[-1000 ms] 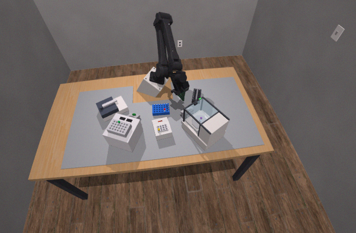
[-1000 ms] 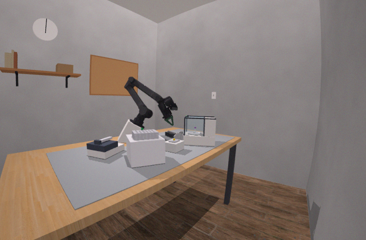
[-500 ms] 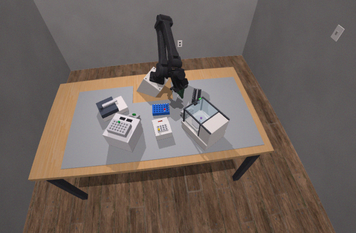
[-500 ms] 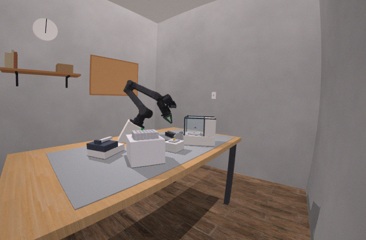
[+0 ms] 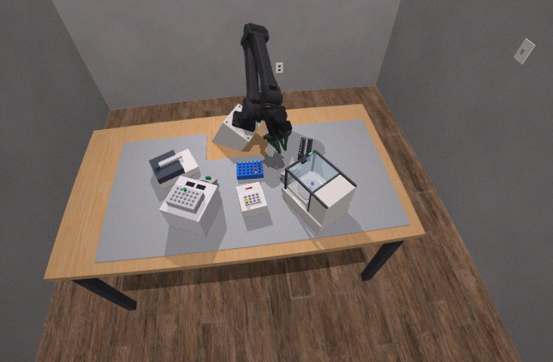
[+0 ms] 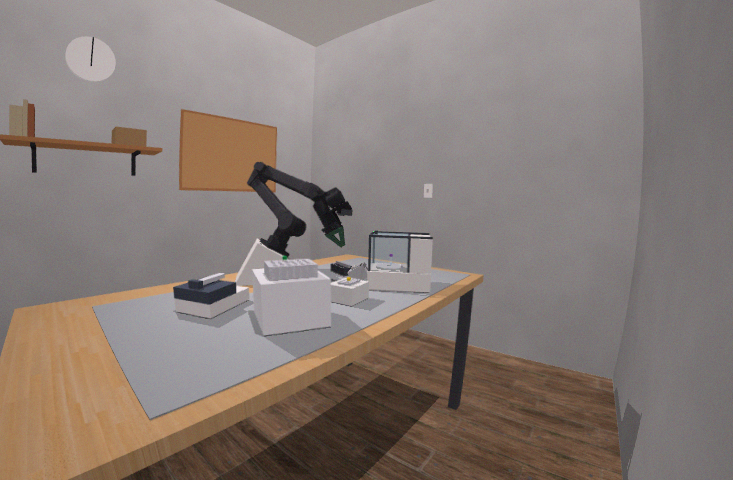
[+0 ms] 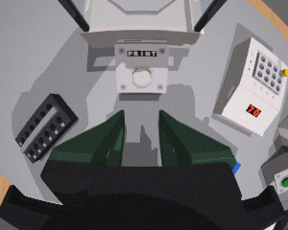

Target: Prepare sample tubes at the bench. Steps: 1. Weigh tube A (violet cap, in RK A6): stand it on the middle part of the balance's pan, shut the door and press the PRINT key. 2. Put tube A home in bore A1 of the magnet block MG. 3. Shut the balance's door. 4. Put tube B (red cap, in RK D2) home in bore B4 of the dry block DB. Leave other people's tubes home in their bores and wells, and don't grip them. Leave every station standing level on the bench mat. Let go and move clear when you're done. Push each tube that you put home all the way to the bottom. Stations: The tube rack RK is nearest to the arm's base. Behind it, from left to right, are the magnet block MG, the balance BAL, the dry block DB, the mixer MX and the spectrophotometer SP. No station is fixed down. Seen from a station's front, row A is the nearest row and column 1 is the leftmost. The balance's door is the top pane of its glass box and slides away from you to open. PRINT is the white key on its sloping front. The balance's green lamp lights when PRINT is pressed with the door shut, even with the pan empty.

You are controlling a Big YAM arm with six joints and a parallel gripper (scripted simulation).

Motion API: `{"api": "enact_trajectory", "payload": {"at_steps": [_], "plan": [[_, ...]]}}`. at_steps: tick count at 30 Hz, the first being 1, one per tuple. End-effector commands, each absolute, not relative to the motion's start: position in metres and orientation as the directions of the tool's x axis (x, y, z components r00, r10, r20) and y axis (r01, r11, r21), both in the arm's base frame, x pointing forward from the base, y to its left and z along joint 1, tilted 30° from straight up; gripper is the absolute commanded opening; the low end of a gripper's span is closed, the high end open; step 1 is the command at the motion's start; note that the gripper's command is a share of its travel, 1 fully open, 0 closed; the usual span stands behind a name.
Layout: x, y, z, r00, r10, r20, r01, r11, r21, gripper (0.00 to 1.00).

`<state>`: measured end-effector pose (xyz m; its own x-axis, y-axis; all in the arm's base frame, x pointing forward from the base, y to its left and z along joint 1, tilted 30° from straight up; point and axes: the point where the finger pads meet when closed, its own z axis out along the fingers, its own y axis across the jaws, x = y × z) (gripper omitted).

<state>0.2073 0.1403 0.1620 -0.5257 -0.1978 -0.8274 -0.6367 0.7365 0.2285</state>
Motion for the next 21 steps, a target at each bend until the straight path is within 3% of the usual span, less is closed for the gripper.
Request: {"api": "enact_trajectory", "payload": {"at_steps": [1,21], "plan": [[0.210,0.136,0.199,-0.478,-0.188,-0.858,-0.645,0.738,0.198,0.30],[0.202,0.121,0.225,-0.476,-0.193,-0.858,-0.645,0.739,0.192,0.30]]}}
